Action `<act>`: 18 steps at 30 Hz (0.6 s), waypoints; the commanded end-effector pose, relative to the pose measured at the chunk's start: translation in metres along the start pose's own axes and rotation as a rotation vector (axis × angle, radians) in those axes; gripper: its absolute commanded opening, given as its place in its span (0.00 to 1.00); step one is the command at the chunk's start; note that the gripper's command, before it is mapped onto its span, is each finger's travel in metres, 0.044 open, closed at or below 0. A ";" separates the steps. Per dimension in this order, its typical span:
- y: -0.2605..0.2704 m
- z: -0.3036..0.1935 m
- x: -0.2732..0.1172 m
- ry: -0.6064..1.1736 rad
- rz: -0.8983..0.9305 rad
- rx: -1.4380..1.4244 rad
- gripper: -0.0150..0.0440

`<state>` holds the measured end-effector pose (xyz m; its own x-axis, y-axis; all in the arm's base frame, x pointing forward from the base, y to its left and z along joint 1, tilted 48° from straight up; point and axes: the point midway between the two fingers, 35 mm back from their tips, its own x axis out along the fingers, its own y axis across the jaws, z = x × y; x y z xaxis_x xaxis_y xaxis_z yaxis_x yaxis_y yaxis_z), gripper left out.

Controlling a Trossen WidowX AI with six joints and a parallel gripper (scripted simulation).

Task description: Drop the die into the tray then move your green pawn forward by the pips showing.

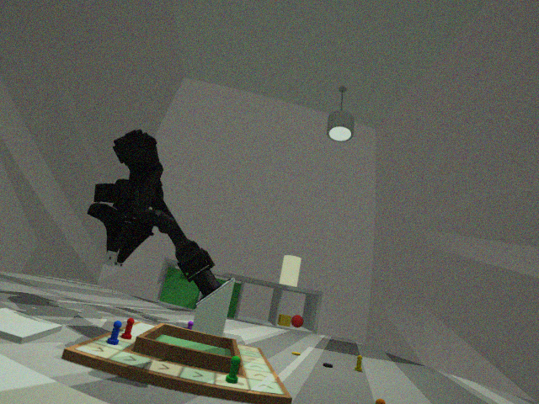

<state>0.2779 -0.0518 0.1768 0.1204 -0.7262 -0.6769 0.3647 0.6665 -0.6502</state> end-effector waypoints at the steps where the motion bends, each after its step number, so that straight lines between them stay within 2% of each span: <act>1: 0.013 -0.002 0.003 0.002 0.000 -0.131 0.25; 18: 0.068 -0.017 0.013 -0.006 0.021 -0.705 0.25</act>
<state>0.2892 -0.0184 0.1282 0.1319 -0.7137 -0.6880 -0.2152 0.6569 -0.7226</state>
